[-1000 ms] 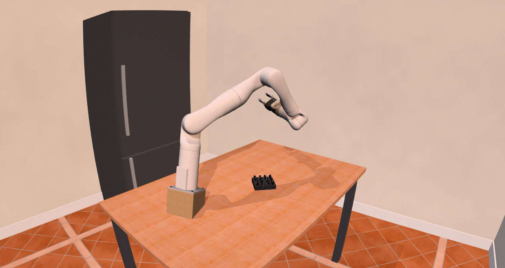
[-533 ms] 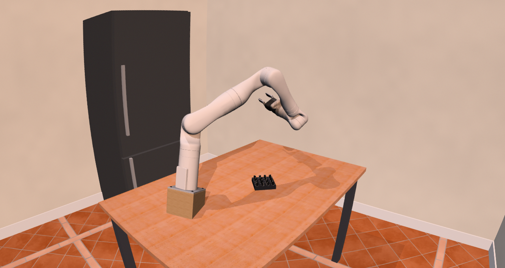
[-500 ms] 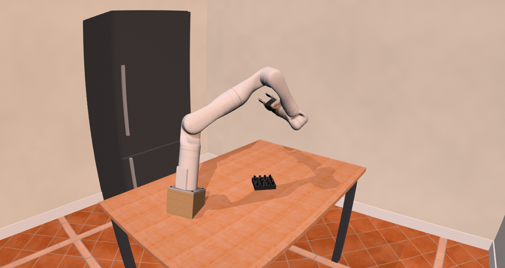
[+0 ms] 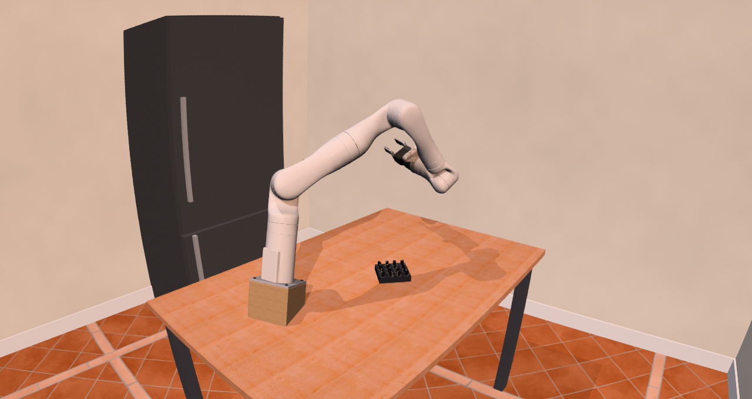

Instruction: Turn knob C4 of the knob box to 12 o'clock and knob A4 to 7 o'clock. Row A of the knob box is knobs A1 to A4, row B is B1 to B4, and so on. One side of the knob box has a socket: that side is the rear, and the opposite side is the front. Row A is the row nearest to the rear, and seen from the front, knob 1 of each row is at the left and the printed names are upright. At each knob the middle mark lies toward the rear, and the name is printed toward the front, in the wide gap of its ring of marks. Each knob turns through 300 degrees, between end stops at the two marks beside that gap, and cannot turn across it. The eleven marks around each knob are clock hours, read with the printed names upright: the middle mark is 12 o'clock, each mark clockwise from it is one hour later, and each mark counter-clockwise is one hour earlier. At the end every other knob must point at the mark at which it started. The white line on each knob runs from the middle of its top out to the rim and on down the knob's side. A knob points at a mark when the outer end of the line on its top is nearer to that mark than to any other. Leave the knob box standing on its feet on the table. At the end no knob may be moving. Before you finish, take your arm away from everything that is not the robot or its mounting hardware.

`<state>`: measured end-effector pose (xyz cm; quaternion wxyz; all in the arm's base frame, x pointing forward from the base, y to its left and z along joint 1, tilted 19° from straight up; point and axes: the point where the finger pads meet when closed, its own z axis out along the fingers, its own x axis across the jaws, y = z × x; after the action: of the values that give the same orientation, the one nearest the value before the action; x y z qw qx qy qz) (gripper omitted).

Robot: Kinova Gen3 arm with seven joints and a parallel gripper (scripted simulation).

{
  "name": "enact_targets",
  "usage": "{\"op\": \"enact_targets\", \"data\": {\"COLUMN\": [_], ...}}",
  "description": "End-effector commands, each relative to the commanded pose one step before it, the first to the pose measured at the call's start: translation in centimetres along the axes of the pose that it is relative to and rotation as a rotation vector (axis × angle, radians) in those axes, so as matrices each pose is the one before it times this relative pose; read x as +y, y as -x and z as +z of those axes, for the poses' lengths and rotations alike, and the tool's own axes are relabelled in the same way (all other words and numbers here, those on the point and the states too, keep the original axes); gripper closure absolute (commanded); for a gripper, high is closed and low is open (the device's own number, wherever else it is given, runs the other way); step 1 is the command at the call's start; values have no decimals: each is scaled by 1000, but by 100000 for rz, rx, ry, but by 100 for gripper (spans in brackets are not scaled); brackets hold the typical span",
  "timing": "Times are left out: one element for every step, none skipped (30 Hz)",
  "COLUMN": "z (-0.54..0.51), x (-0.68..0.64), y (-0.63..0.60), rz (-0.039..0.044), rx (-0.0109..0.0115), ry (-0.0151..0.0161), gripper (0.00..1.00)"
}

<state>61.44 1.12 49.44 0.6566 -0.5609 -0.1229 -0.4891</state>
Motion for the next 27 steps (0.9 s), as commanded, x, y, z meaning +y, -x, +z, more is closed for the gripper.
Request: {"op": "enact_targets", "data": {"z": [200, 61, 0, 0, 69, 77, 85, 94, 103, 113, 122, 132, 142, 152, 163, 173, 184, 194, 205, 0, 0, 216, 226, 237, 247, 257, 267], "x": [-127, 16, 0, 0, 18, 20, 22, 24, 26, 28, 30, 32, 33, 35, 37, 38, 40, 41, 42, 0, 0, 42, 43, 43, 43, 43, 43], "y": [147, 124, 0, 0, 140, 156, 174, 191, 210, 229, 248, 268, 288, 309, 329, 350, 371, 392, 413, 0, 0, 434, 455, 476, 497, 517, 537], "rz": [-211, 16, 0, 0, 17, 19, 20, 21, 21, 22, 22, 21, 20, 18, 16, 13, 9, 4, -1, 0, 0, -8, -16, -25, -35, -46, -59], "rx": [-675, -365, 0, 0, -412, -462, -514, -568, -624, -682, -742, -803, -866, -931, -996, -1063, -1132, -1201, -1271, 0, 0, -1342, -1414, -1486, -1559, -1632, -1706], "ry": [-31, 85, 0, 0, 95, 107, 119, 131, 144, 157, 171, 185, 199, 213, 228, 243, 258, 273, 289, 0, 0, 305, 320, 336, 352, 368, 385], "gripper": [0, 0, 0, 0, 0, 0, 0, 0, 0, 0, 0, 0, 0, 0, 0, 0, 0, 0, 0, 0, 0, 0, 0, 0, 0, 0, 0]}}
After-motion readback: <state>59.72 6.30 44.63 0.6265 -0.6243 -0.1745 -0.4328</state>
